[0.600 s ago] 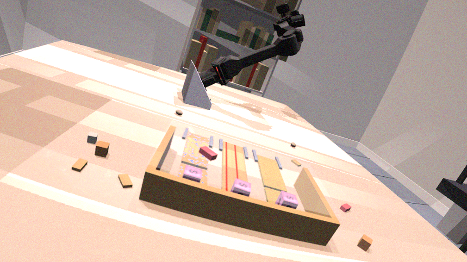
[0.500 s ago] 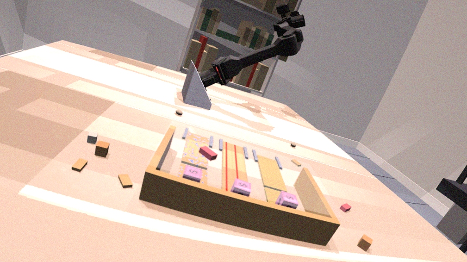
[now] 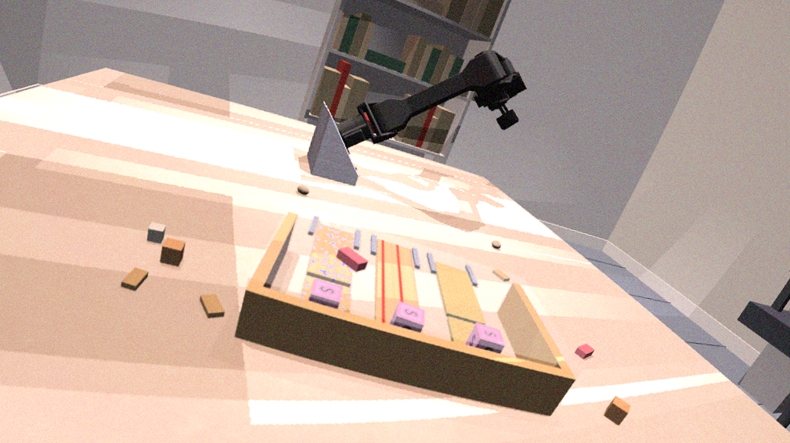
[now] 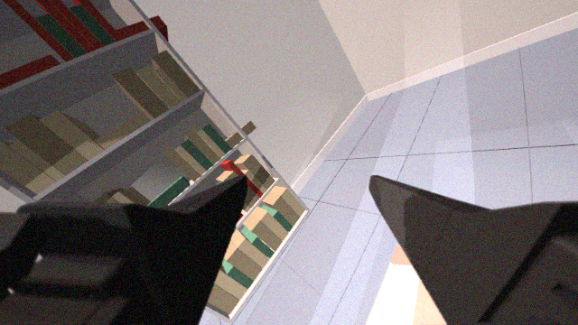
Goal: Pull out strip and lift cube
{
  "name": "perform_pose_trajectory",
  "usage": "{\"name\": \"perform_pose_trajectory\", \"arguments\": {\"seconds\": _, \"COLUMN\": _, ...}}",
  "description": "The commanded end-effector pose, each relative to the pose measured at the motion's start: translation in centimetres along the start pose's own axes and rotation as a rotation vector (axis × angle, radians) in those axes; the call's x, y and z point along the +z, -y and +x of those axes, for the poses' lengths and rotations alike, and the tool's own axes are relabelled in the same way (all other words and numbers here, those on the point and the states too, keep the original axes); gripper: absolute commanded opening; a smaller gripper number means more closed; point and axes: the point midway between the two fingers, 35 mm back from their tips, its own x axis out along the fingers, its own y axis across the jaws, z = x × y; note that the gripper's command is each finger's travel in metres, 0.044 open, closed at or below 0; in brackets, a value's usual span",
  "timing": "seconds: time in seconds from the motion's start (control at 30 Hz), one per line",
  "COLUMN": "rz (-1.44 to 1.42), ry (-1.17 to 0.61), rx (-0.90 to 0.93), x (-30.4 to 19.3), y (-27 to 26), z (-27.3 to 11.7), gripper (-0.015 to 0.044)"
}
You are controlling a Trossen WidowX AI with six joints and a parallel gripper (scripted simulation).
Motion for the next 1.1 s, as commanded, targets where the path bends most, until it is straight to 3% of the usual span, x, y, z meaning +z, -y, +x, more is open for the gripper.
{"name": "perform_pose_trajectory", "arguments": {"seconds": 0.0, "rz": -0.114, "ry": -0.049, "rx": -0.13, "x": -1.2, "y": 7.3, "z": -1.0, "gripper": 0.04}}
{"name": "perform_pose_trajectory", "arguments": {"seconds": 0.23, "rz": -0.264, "ry": -0.141, "rx": -0.34, "x": -2.3, "y": 18.3, "z": -4.8, "gripper": 0.04}}
{"name": "perform_pose_trajectory", "arguments": {"seconds": 0.47, "rz": -0.388, "ry": -0.244, "rx": -0.555, "x": -2.1, "y": 28.0, "z": -11.2, "gripper": 0.04}}
{"name": "perform_pose_trajectory", "arguments": {"seconds": 0.8, "rz": -0.509, "ry": -0.401, "rx": -0.867, "x": -0.1, "y": 38.2, "z": -24.1, "gripper": 0.04}}
{"name": "perform_pose_trajectory", "arguments": {"seconds": 1.07, "rz": -0.505, "ry": -0.519, "rx": -1.102, "x": 1.2, "y": 42.5, "z": -36.4, "gripper": 0.04}}
